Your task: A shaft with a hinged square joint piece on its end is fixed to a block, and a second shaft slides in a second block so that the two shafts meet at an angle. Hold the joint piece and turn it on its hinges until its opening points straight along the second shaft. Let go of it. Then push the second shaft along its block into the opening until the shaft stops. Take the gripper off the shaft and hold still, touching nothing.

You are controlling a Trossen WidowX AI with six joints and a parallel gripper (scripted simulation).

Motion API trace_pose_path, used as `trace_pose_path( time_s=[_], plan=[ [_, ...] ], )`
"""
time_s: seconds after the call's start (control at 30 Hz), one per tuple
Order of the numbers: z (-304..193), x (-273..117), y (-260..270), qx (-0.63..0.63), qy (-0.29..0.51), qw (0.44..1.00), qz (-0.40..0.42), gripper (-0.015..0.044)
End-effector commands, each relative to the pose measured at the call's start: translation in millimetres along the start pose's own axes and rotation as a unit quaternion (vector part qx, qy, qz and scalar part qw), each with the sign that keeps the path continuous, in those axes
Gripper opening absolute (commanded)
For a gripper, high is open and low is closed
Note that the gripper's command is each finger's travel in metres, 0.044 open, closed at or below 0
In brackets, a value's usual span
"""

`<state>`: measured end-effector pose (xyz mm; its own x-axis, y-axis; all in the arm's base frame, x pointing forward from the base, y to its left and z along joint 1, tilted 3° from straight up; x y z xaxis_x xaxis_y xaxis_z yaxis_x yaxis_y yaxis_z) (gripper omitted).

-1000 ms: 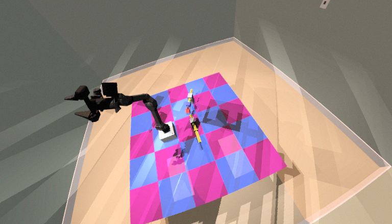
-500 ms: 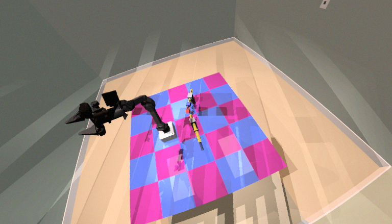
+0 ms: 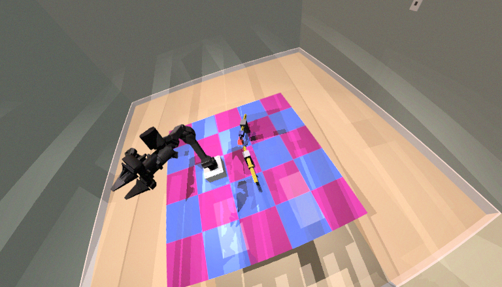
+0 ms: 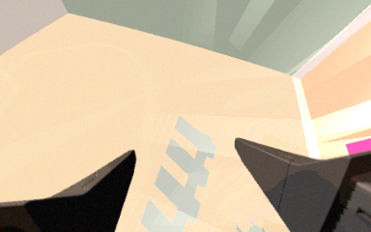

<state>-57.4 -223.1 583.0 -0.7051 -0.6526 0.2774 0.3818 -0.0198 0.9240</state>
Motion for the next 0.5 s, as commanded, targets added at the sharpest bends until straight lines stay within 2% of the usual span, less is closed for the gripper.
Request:
trace_pose_path(
  time_s=[0.0, 0.47],
  plan=[
    [-33, -6, -5, -0.022, 0.071, 0.997, 0.000, 0.0440],
    [-130, -55, -17, -0.103, 0.288, 0.952, 0.015, 0.0440]
  ],
)
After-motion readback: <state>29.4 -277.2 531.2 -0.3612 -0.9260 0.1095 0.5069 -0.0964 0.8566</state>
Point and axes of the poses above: the point midway between the two fingers, 35 mm back from their tips, its own x axis out along the fingers, its own y axis across the jaws, z = x × y, the point moved 8 cm from there along -x, back along the fingers, and after that the axes turned 4 degrees about x, right-handed, at the moved point
